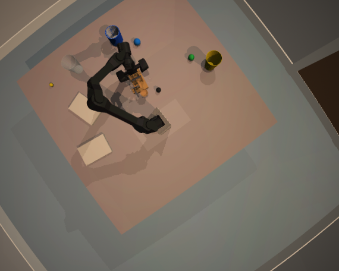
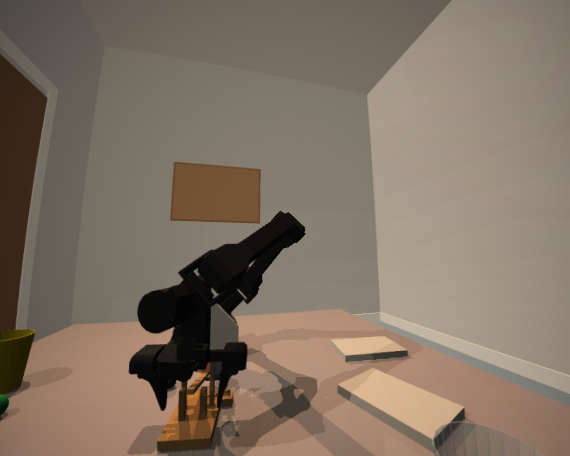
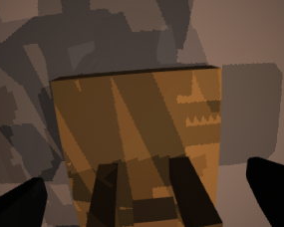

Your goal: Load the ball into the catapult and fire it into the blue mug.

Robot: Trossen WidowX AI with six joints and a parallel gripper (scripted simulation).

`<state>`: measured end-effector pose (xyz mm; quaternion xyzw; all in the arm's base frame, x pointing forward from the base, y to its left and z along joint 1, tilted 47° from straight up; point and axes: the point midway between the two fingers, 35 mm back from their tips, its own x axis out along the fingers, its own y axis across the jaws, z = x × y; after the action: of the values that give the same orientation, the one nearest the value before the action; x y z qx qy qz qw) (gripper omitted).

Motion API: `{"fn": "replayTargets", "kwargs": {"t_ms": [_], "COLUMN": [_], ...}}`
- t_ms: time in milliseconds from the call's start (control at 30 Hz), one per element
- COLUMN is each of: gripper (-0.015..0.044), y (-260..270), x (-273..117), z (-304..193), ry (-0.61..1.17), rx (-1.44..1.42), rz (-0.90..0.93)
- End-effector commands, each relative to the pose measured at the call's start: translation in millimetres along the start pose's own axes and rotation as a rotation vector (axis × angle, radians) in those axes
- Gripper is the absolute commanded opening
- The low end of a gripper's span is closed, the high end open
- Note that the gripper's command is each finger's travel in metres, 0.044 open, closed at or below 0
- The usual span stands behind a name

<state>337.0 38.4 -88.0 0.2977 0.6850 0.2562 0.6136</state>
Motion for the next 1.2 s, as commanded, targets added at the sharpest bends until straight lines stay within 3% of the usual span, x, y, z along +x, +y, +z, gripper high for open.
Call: {"fn": "replayTargets", "kwargs": {"t_ms": [0,100,467,667,800,1167], "gripper": [0.044,0.044,0.0151,0.0111,0.0006,0.0], "y": [0.2,0.4,0.3,0.3,-0.3,0.4], "x": [5.6,9.2,6.2,6.2,-32.2,-35.1], "z": [-0.7,-1.0,-0.5,-0.5,0.0,1.4], "ry": [-0.001,-0.001,0.001,0.001,0.001,0.0], "rx": [0.004,0.004,0.0,0.0,0.0,0.002], "rz": [0.004,0.005,0.001,0.001,-0.002,0.0]}}
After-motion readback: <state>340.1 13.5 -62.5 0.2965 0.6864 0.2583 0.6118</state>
